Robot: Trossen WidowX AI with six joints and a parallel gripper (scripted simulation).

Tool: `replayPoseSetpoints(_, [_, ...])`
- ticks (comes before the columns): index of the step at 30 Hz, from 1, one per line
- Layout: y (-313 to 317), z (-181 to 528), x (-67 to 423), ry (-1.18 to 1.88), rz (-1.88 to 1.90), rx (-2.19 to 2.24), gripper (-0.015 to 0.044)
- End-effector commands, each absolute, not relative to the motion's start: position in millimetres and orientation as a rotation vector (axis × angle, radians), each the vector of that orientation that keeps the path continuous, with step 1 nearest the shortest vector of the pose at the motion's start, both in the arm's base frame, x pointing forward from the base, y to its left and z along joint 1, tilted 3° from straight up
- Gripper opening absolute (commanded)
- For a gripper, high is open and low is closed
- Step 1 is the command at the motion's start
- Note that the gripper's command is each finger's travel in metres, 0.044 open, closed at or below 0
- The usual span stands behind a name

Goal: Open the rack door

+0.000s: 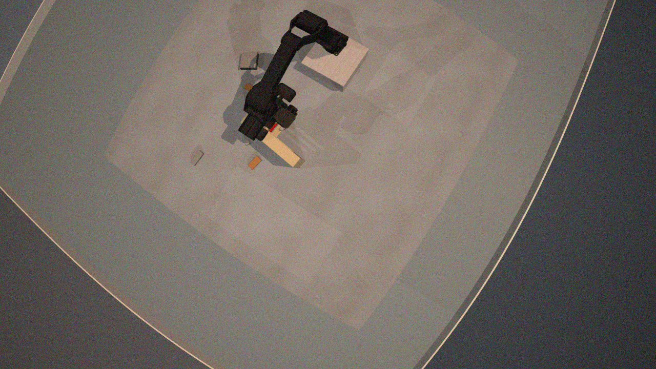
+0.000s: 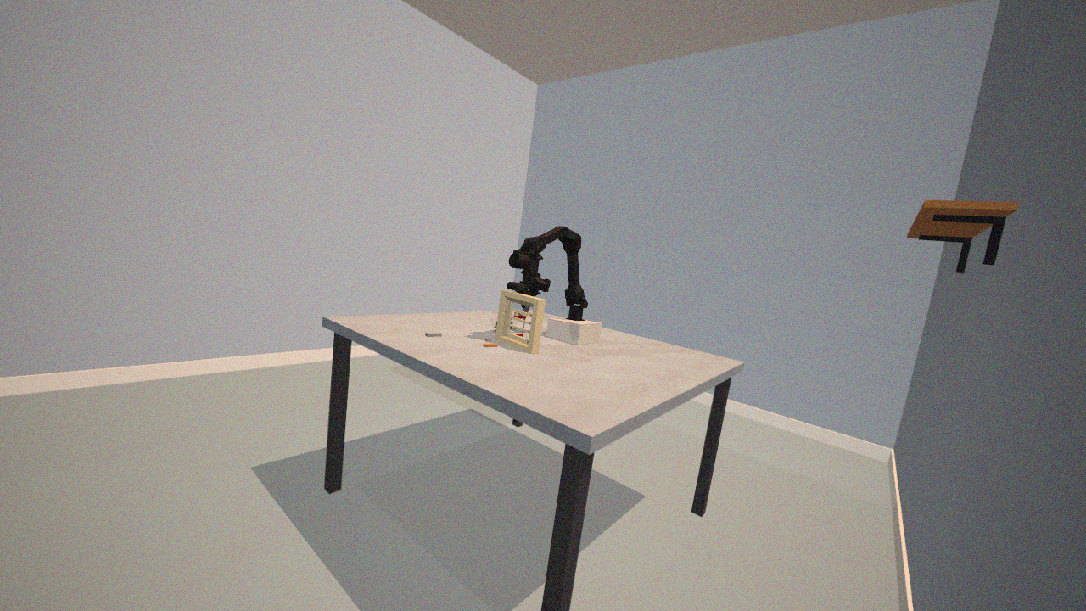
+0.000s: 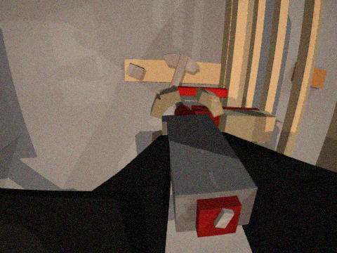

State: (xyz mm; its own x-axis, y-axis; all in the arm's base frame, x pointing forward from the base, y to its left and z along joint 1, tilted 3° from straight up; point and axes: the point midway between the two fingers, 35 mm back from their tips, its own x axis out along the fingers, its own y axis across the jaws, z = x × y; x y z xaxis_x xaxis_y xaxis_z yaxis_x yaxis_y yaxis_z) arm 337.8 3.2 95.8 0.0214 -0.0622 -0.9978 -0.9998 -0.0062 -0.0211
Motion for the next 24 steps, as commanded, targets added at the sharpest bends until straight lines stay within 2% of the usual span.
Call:
replayPoseSetpoints(1, [6.9,95.5,332.4,1.268,1.115,-1.208,0.0014])
replayPoseSetpoints(24, [24.1,93.7,305.8,1.419,0.791,-0.883,0.0014])
